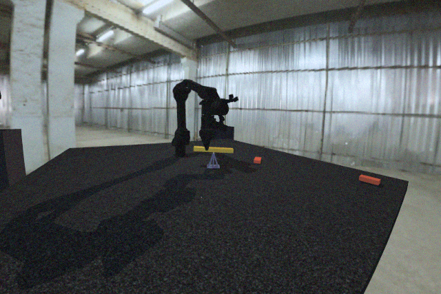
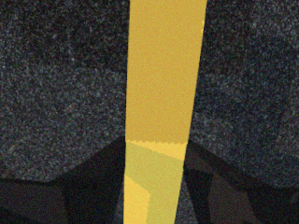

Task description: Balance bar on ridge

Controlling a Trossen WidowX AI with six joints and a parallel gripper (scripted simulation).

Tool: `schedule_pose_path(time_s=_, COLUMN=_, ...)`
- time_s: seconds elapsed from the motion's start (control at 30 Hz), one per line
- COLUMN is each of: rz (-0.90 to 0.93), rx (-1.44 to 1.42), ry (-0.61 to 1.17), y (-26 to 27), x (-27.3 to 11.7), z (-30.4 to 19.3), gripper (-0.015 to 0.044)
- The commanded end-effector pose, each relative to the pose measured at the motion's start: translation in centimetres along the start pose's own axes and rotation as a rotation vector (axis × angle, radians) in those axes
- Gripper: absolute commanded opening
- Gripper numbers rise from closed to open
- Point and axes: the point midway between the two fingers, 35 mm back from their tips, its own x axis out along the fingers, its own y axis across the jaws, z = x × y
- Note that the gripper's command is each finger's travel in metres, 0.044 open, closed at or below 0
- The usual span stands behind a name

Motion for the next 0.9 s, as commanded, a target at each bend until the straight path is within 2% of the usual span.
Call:
schedule_pose_path(time_s=0.0, rz=0.001, rx=-0.002, ry=-0.003, y=0.01, x=0.07, z=0.07, gripper=0.0000)
schedule_pose_path(time_s=0.87, rz=0.001, rx=-0.002, ry=-0.003, y=0.00, x=0.29, z=0.07, gripper=0.0000)
